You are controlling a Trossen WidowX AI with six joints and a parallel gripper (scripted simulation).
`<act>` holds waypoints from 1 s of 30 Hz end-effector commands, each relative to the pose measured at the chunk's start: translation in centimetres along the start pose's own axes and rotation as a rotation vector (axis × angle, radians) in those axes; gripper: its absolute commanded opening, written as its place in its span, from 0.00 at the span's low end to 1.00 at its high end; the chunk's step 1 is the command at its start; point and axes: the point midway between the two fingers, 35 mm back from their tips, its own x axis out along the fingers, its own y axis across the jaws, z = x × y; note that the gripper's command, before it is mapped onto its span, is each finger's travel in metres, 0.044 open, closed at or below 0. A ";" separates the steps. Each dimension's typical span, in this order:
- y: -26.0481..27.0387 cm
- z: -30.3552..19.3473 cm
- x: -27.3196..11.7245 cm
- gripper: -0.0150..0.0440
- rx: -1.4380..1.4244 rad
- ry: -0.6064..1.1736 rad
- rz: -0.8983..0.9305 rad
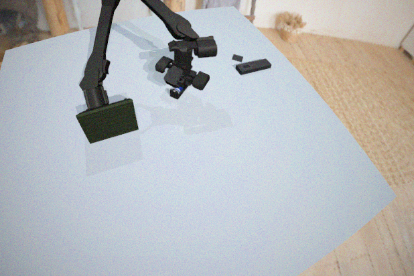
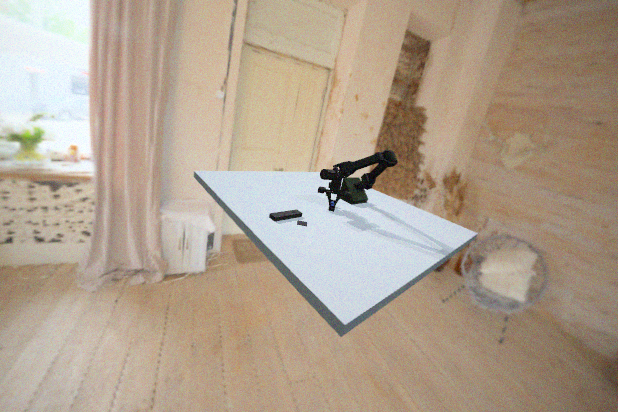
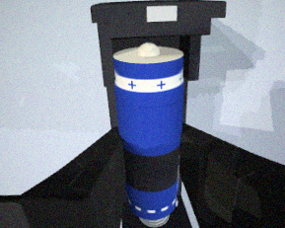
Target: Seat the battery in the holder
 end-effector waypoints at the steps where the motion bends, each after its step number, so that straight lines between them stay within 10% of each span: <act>1: -0.1 0.6 0.0 0.38 0.001 0.004 -0.001; 20: -0.1 1.0 0.0 0.38 0.003 0.013 0.002; 24: -0.1 1.0 0.0 0.55 0.003 0.013 0.002; 30: -0.1 1.0 -0.5 0.55 0.003 0.013 0.003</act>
